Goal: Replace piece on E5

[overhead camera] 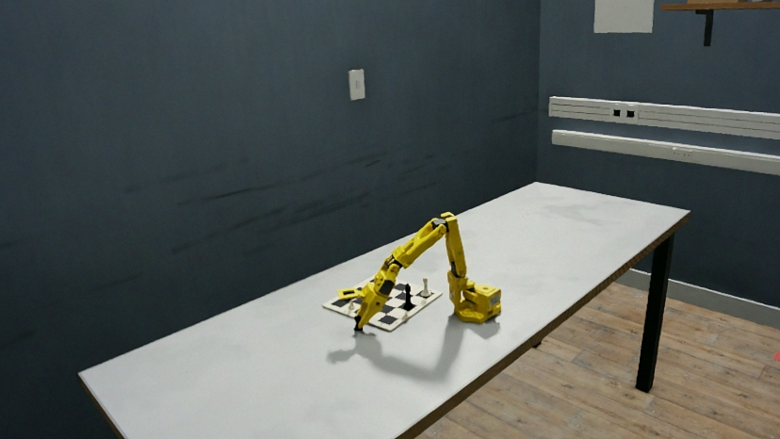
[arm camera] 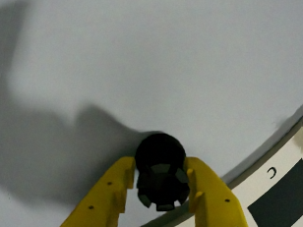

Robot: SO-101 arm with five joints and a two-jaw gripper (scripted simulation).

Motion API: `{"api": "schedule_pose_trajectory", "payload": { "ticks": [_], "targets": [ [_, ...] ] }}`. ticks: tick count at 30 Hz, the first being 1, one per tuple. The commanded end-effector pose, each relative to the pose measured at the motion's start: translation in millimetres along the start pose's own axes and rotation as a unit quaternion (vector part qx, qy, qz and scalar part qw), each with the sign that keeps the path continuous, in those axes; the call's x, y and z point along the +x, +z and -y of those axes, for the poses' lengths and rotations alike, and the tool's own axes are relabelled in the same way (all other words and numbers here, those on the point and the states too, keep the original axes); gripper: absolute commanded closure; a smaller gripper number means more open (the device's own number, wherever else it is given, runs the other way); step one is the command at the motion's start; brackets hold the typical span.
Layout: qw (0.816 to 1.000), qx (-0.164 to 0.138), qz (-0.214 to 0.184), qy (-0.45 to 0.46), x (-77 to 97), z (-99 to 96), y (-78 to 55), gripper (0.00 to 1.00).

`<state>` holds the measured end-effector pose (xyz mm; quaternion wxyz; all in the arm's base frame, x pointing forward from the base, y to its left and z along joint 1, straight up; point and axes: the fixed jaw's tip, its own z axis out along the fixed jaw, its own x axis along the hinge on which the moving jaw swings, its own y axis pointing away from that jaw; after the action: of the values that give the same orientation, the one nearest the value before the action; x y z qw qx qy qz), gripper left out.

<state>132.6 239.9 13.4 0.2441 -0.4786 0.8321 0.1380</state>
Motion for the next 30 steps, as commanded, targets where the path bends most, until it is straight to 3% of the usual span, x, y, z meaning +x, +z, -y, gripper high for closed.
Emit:
{"api": "schedule_pose_trajectory", "payload": {
  "ticks": [1,30],
  "targets": [
    [1.0,-0.003,-0.009,0.002,5.1,-2.6,1.2,0.88],
    [1.0,-0.002,-0.008,0.003,-4.2,-1.6,-5.2,0.88]
  ]
}}
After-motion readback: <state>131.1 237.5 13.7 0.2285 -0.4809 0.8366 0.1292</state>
